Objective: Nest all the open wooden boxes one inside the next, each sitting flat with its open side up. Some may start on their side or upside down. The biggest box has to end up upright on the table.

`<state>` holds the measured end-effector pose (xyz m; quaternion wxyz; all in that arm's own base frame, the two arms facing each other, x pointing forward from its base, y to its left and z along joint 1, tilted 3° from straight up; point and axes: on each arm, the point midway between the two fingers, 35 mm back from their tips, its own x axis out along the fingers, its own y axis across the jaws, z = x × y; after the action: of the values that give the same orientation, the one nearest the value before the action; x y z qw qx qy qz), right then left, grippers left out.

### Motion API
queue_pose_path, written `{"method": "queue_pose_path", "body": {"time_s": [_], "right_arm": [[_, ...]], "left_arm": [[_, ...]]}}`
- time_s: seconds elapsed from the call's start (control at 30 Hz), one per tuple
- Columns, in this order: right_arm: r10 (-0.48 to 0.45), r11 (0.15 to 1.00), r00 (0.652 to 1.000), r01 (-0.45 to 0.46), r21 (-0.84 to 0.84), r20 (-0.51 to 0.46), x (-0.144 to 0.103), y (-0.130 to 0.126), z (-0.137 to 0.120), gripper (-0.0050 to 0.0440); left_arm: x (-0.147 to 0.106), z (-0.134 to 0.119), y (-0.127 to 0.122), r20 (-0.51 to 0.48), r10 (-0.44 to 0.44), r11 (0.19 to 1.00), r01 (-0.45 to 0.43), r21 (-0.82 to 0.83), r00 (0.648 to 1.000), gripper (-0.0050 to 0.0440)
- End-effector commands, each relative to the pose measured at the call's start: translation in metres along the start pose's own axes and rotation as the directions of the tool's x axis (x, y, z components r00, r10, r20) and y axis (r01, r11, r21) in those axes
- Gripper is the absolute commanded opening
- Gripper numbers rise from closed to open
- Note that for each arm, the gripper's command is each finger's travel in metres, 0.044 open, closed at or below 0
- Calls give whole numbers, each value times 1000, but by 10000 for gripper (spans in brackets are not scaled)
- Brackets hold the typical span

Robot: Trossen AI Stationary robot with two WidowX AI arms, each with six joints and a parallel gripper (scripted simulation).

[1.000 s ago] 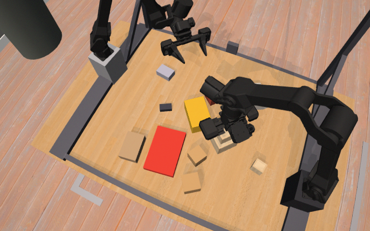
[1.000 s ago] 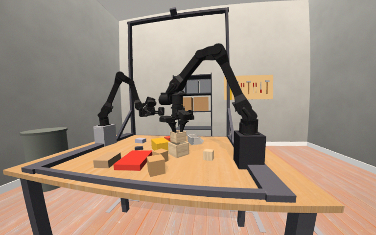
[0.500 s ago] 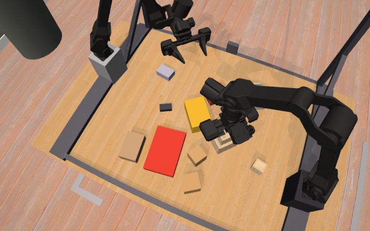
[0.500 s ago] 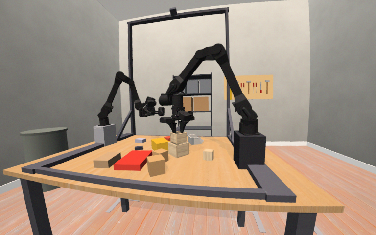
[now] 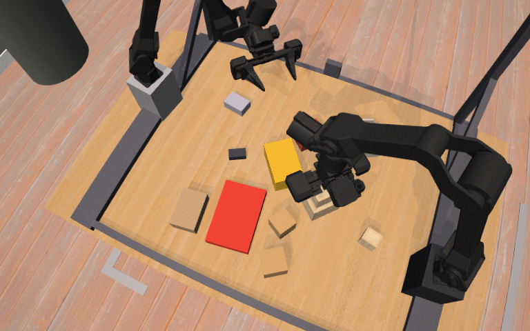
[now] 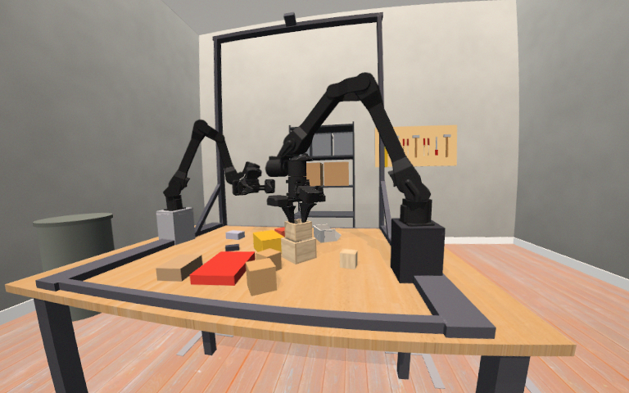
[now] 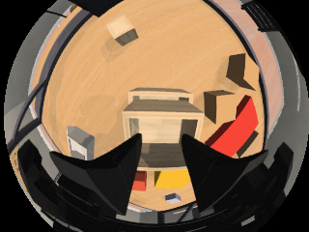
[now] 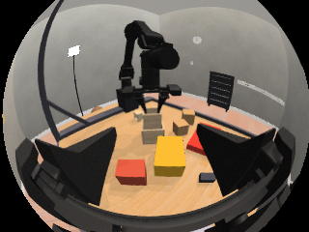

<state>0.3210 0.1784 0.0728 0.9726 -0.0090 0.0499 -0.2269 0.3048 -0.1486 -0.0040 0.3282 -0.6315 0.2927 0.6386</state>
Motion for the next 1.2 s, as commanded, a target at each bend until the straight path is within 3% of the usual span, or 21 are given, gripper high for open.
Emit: {"method": "queue_pose_path", "body": {"time_s": [0.0, 1.17], "right_arm": [[0, 1000, 1000, 0, 6, 4, -1, 0, 3, 400], [0, 1000, 1000, 0, 6, 4, -1, 0, 3, 400]], "left_arm": [[0, -3, -1, -8, -4, 1000, 4, 1, 1000, 262], [3, -4, -4, -8, -5, 1000, 5, 1, 1000, 262]]}}
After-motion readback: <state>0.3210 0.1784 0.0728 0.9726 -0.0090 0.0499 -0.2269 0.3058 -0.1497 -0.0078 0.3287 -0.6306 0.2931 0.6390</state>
